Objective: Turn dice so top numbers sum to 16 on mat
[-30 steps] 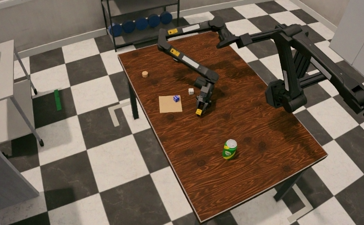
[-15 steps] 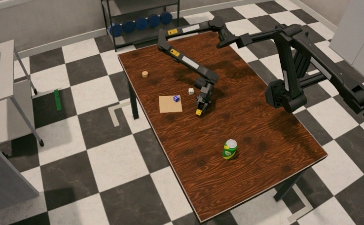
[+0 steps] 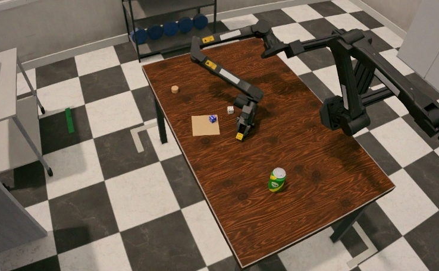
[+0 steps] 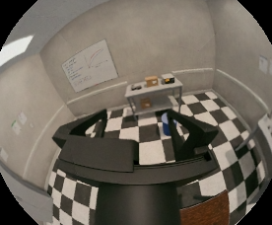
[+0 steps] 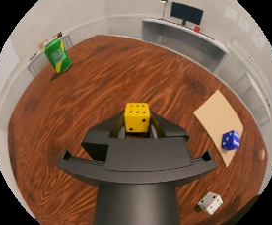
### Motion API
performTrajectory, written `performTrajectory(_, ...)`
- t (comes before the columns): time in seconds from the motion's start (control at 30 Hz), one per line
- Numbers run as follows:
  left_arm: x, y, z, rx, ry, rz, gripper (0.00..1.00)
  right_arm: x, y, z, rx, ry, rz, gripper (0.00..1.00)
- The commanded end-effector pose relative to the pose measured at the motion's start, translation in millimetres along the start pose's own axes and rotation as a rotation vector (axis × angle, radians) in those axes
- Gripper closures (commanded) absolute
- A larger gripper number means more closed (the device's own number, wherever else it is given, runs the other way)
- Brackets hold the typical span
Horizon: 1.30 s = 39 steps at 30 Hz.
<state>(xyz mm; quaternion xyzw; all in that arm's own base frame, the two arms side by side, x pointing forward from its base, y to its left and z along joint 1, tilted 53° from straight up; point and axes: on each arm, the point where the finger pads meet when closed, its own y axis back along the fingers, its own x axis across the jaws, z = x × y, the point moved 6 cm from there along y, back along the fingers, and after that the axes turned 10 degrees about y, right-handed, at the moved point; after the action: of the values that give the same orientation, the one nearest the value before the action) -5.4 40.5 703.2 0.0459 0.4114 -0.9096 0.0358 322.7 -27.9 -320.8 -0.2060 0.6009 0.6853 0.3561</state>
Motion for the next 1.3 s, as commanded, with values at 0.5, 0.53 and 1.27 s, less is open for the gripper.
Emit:
performTrajectory(0.5, -5.0, 2.7, 32.6, -0.068, -0.003, -0.005, 0.00, 8.1, 1.4, -1.2, -0.002, 0.006, 0.019, 0.74)
performTrajectory(0.53, -5.0, 2.7, 32.6, -0.068, -0.003, -0.005, 0.00, 8.1, 1.4, -1.2, -0.002, 0.006, 0.019, 0.74)
performTrajectory(1.27, -5.0, 2.7, 32.6, -0.068, -0.003, -0.005, 0.00, 7.4, -0.6, -3.7, 0.002, 0.002, 0.016, 0.74)
